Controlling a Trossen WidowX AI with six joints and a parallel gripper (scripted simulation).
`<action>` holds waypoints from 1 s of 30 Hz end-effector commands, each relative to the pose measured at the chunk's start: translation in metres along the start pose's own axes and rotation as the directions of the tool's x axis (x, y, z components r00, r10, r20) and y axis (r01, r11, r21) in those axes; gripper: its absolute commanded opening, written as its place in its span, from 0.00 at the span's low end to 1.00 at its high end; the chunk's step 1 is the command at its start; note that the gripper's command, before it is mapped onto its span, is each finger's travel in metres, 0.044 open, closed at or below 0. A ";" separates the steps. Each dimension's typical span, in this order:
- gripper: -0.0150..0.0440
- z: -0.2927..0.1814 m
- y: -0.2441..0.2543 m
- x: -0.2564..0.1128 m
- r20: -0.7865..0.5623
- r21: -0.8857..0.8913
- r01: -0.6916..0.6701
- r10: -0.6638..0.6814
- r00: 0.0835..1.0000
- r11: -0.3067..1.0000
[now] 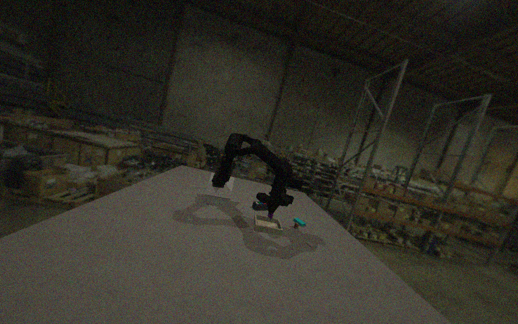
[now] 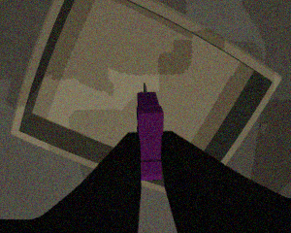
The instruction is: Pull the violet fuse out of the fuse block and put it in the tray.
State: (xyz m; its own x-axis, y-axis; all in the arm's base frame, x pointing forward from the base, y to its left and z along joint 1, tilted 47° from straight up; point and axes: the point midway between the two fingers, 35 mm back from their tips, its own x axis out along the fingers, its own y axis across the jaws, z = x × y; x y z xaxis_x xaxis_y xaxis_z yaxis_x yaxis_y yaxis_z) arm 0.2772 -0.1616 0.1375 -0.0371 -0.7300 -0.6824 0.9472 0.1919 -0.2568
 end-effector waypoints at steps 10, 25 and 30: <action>0.30 0.001 -0.001 0.013 0.003 0.003 0.000 0.000 1.000 1.000; 0.81 -0.001 -0.001 -0.020 -0.003 -0.004 -0.001 0.001 1.000 1.000; 0.81 -0.001 -0.001 -0.023 -0.003 -0.005 -0.001 0.001 1.000 1.000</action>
State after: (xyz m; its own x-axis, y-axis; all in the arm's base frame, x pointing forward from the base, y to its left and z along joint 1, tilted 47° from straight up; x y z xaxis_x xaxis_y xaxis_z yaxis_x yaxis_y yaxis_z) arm 0.2771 -0.1451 0.1480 -0.0382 -0.7255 -0.6871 0.9427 0.2018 -0.2656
